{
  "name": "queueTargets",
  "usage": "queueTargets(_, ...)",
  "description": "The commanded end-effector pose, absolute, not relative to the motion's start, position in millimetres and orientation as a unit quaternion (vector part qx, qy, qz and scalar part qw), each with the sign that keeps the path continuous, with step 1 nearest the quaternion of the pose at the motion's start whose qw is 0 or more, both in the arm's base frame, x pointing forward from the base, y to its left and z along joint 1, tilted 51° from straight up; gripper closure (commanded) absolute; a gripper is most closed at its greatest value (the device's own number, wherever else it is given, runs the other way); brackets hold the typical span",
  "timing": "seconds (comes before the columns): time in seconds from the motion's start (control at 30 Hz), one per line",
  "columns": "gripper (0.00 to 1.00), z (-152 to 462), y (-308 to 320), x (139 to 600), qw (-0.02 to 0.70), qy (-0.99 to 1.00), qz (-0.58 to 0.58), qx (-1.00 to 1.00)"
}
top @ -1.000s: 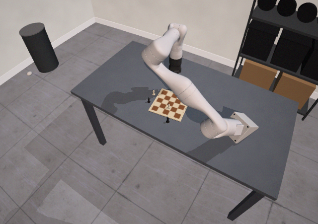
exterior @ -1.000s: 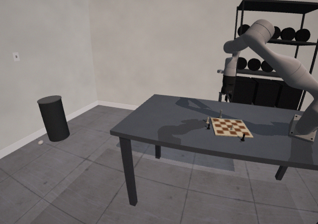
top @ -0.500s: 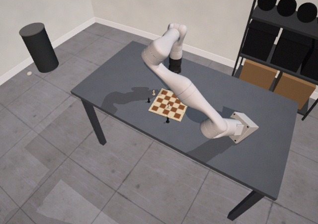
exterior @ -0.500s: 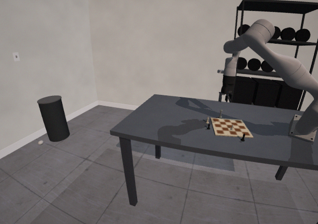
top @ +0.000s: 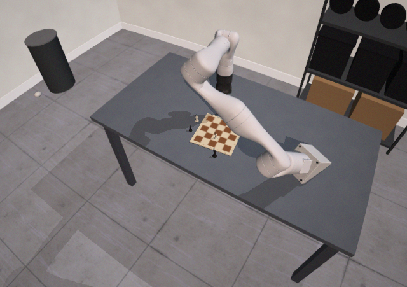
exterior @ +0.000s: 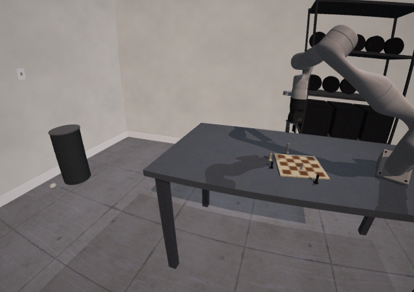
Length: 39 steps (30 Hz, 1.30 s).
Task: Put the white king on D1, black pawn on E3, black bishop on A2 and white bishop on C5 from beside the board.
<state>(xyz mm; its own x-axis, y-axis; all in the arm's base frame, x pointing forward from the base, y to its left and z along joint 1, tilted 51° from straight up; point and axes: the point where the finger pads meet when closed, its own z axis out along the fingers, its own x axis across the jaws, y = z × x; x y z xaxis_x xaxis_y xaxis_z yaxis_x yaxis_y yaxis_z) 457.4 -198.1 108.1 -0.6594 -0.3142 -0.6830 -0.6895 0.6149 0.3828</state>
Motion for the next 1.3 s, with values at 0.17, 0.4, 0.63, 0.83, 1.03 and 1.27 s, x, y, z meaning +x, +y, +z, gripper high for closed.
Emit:
queueTargets(0.17,0.21,108.8,-199.6,458.5,0.289,0.853,0.324,-0.289)
queueTargets(0.4,0.21,108.8,-199.6,458.5,0.289,0.853,0.324,-0.289)
queueTargets(0.63,0.21,108.8,-199.6,458.5,0.289,0.853,0.324,-0.289)
queueTargets(0.83,0.21,108.7,-199.5,458.6,0.289,0.853,0.324,-0.289)
queueTargets(1.03,0.21,108.0,-198.7,459.0,0.289,0.853,0.324,-0.289)
queueTargets(1.27,0.21,104.9,-195.2,460.6,0.289,0.854,0.324,-0.288)
